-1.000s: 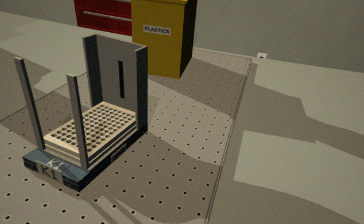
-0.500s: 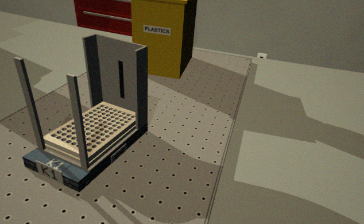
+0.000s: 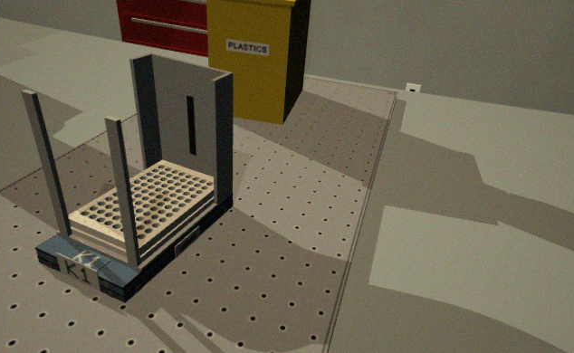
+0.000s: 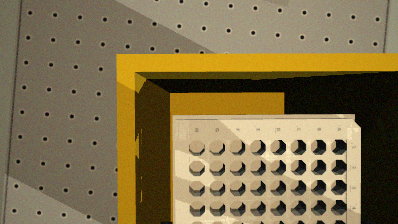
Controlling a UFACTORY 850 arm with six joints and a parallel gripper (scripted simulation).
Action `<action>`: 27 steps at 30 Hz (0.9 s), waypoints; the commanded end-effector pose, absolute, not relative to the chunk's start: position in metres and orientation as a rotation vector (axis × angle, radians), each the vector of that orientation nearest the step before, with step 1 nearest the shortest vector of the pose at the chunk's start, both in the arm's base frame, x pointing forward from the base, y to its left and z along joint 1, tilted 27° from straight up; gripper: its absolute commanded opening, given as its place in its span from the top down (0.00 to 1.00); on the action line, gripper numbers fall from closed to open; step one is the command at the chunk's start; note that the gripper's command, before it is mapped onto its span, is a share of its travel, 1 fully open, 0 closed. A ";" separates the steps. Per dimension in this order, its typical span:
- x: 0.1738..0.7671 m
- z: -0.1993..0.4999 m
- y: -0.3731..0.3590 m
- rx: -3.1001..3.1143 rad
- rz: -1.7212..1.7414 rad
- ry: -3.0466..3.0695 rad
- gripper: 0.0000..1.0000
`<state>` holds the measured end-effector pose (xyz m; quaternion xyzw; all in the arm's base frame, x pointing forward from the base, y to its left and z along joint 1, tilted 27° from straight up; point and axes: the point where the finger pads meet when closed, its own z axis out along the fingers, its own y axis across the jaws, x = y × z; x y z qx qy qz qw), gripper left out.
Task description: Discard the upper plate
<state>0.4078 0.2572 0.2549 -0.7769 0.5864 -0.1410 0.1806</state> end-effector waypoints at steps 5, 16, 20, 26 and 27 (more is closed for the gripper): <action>0.409 0.255 0.258 -2.193 -0.399 1.656 1.00; 0.409 0.253 0.258 -2.193 -0.399 1.656 1.00; 0.410 0.253 0.258 -2.193 -0.399 1.656 1.00; 0.410 0.252 0.258 -2.193 -0.399 1.656 1.00; 0.410 0.252 0.258 -2.193 -0.399 1.656 1.00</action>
